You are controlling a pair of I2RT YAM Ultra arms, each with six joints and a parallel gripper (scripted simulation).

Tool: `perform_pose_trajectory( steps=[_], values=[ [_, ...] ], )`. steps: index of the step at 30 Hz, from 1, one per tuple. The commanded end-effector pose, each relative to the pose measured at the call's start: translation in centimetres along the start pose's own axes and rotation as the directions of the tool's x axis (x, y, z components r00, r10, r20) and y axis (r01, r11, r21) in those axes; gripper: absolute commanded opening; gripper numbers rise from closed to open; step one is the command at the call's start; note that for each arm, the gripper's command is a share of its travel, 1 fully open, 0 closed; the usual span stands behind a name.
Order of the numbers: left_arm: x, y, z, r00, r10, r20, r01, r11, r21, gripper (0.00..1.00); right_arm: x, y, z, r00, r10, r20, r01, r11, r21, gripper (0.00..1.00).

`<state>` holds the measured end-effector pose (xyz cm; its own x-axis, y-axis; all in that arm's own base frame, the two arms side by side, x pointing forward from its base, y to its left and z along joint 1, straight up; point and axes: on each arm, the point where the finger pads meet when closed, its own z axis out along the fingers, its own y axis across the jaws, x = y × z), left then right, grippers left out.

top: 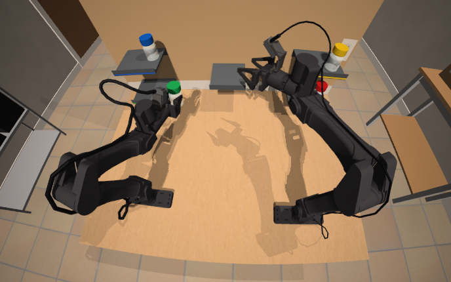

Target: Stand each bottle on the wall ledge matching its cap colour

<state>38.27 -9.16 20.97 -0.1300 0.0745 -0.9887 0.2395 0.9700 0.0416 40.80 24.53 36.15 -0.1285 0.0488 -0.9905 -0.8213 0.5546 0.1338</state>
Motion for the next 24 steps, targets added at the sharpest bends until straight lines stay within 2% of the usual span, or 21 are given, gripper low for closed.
perform_pose_trajectory(
  steps=[1,8,11,14,21,24],
  values=[
    [-3.5,-0.3,-0.7,0.985,-0.003,0.172,-0.020,0.991,0.135,0.52,-2.6,-0.2,2.6,0.996,-0.057,0.070,0.046,0.989,0.138,0.88],
    [0.7,6.3,-2.0,0.990,0.014,0.142,-0.026,0.996,0.084,0.52,0.7,9.6,9.2,0.998,-0.050,0.040,0.046,0.993,0.105,0.88],
    [2.2,8.4,-2.4,0.992,0.013,0.126,-0.021,0.998,0.064,0.52,2.1,14.9,10.8,0.998,-0.052,0.025,0.050,0.997,0.058,0.88],
    [2.9,9.9,-2.5,0.993,0.011,0.116,-0.016,0.999,0.046,0.52,3.1,18.0,11.5,0.998,-0.054,0.014,0.053,0.998,0.032,0.88],
    [3.9,11.1,-2.5,0.996,-0.005,0.090,0.003,1.000,0.016,0.52,3.8,20.0,11.8,0.999,-0.053,0.000,0.053,0.999,-0.006,0.88],
    [3.4,11.8,-2.7,0.994,-0.008,0.108,0.013,0.999,-0.042,0.52,3.9,20.0,11.8,0.999,-0.052,-0.004,0.052,0.999,-0.005,0.88]
  ],
)
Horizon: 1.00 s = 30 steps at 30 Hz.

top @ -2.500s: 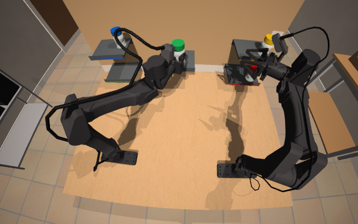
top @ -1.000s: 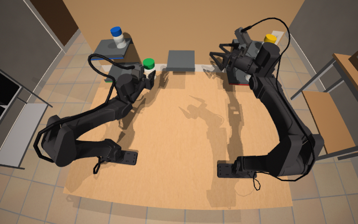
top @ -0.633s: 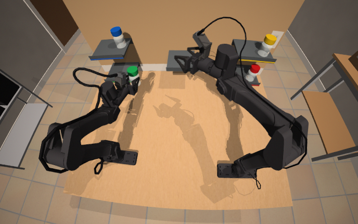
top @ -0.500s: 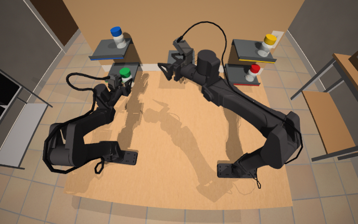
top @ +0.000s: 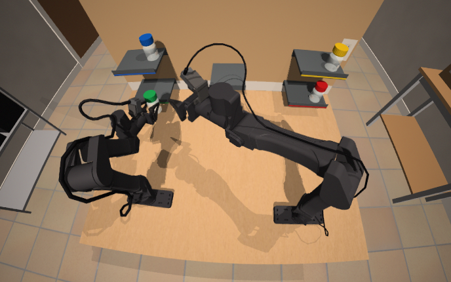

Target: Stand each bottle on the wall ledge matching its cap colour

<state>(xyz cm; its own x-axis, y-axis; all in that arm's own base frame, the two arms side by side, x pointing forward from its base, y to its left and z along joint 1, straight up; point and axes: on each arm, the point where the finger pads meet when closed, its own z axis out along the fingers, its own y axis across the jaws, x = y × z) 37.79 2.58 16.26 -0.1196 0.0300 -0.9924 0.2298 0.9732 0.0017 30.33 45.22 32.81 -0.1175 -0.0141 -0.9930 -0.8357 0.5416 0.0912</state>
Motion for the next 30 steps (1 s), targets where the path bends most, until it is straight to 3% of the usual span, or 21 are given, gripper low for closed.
perform_pose_trajectory(
  steps=[1,8,20,30],
  values=[
    [-2.1,0.7,-0.2,0.996,0.028,0.088,-0.022,0.998,-0.063,0.52,-1.7,0.3,0.2,0.999,-0.009,0.039,0.008,1.000,0.013,0.88],
    [-2.4,0.0,-1.0,0.992,0.004,0.125,0.029,0.965,-0.261,0.52,-1.7,0.2,0.2,0.999,-0.008,0.039,0.008,1.000,0.013,0.88],
    [-2.3,-2.9,-0.7,0.991,-0.001,0.134,0.037,0.963,-0.267,0.52,-1.7,0.2,0.2,0.999,-0.008,0.039,0.008,1.000,0.013,0.88],
    [-2.6,-2.3,0.0,0.991,0.007,0.137,0.030,0.964,-0.263,0.52,-1.7,0.2,0.2,0.999,-0.008,0.039,0.008,1.000,0.013,0.88]
  ],
)
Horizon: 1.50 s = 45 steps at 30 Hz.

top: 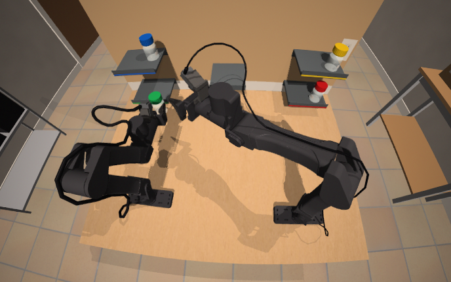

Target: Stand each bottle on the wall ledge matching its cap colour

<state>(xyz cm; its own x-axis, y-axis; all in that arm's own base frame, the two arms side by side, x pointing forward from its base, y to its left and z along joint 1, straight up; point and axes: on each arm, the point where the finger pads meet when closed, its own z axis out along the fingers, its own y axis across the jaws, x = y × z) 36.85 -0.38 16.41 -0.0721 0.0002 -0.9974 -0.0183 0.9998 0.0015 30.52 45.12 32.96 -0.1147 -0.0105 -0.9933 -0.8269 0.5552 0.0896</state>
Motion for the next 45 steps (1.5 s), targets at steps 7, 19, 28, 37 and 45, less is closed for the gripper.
perform_pose_trajectory(
  steps=[7,19,28,37,45],
  values=[
    [-2.6,1.1,1.6,0.996,0.002,0.088,-0.002,1.000,-0.005,0.52,-1.6,0.4,0.2,0.999,-0.007,0.035,0.007,1.000,-0.003,0.88],
    [-2.6,2.7,3.7,0.996,0.003,0.084,-0.003,1.000,-0.009,0.52,-1.6,0.4,0.2,0.999,-0.007,0.035,0.007,1.000,-0.003,0.88],
    [-2.7,3.8,5.0,0.997,0.004,0.082,-0.002,1.000,-0.021,0.52,-1.6,0.4,0.2,0.999,-0.007,0.035,0.007,1.000,-0.003,0.88],
    [-2.7,4.0,5.1,0.997,0.004,0.082,-0.001,1.000,-0.031,0.52,-1.6,0.4,0.2,0.999,-0.007,0.035,0.007,1.000,-0.003,0.88],
    [-5.0,4.0,5.5,0.997,0.003,0.075,-0.002,1.000,-0.023,0.52,-1.6,0.4,0.2,0.999,-0.007,0.035,0.007,1.000,-0.003,0.88]
  ],
)
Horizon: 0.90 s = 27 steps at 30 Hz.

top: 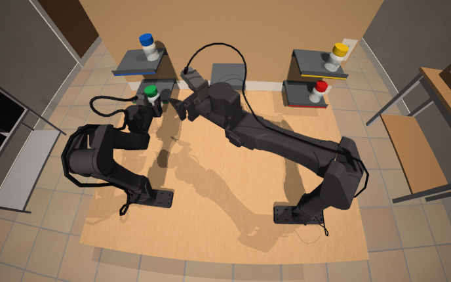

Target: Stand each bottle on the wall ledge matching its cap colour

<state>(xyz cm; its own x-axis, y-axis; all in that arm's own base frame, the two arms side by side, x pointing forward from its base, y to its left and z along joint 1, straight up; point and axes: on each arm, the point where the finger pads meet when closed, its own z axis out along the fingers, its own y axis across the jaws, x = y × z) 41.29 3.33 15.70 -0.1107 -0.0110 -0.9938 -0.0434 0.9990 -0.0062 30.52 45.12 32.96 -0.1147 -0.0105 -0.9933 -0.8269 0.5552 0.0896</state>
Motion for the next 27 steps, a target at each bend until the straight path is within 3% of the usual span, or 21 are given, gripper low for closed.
perform_pose_trajectory(
  steps=[1,10,27],
  values=[
    [-5.5,0.3,0.8,0.993,0.011,0.114,-0.011,1.000,0.001,0.52,-1.6,0.4,0.2,0.999,-0.007,0.035,0.007,1.000,-0.003,0.88],
    [-6.0,0.2,1.6,0.989,0.014,0.144,-0.014,1.000,-0.006,0.52,-1.6,0.4,0.2,0.999,-0.007,0.035,0.007,1.000,-0.003,0.88],
    [-6.8,0.0,7.6,0.982,0.020,0.188,-0.019,1.000,-0.004,0.52,-1.6,0.4,0.2,0.999,-0.007,0.035,0.007,1.000,-0.003,0.88]
  ],
)
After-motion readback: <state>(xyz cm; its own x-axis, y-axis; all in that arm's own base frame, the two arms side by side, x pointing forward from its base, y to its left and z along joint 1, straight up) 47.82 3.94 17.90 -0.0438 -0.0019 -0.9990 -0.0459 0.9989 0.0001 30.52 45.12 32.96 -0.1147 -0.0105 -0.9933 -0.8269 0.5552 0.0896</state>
